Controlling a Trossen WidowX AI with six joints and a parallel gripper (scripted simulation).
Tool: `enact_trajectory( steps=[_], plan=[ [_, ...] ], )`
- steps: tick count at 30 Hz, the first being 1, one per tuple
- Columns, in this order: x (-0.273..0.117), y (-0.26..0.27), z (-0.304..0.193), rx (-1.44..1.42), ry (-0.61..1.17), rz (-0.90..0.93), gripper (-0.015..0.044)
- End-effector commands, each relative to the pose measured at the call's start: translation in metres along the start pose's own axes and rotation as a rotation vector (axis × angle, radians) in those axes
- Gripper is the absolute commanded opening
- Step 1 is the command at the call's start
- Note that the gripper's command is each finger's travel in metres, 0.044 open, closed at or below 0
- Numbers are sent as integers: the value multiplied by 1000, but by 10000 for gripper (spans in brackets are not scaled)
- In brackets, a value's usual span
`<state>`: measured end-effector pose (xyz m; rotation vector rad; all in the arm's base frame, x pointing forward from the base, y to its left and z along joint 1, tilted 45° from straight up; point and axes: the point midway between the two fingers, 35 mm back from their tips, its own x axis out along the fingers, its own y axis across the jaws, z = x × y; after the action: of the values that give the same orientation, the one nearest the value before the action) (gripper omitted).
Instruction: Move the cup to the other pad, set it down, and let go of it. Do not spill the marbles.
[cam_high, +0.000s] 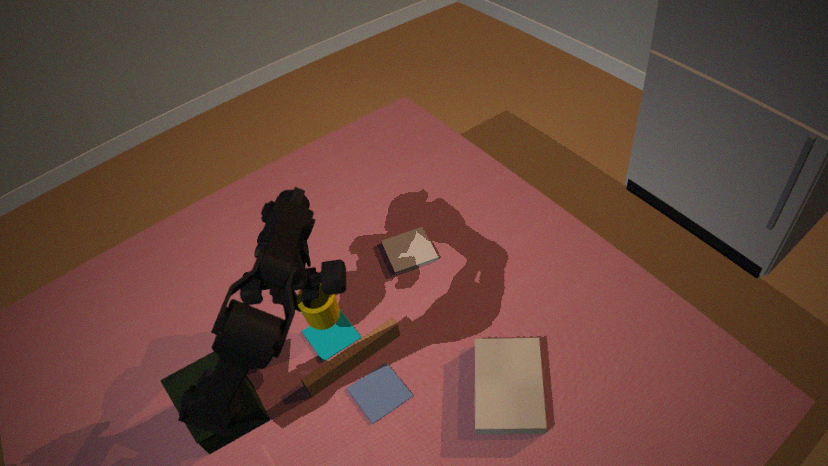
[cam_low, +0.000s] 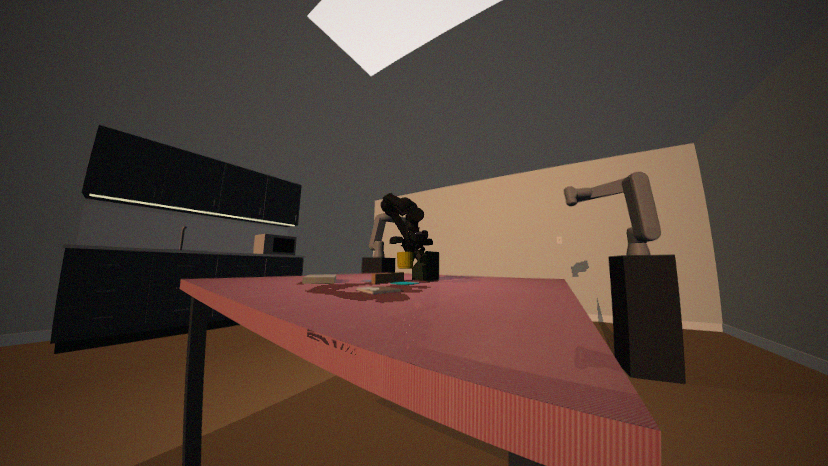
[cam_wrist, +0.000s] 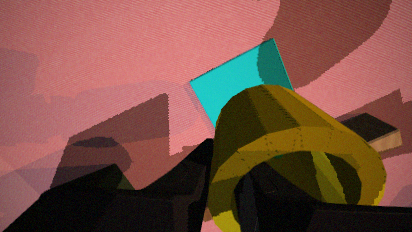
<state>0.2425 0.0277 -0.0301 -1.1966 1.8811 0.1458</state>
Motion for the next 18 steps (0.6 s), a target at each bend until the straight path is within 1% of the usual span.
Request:
enact_trajectory(
  steps=[1,18],
  plan=[
    [7,0,0,-6,5,-2,0],
    [34,0,0,-6,5,-3,0]
  ],
)
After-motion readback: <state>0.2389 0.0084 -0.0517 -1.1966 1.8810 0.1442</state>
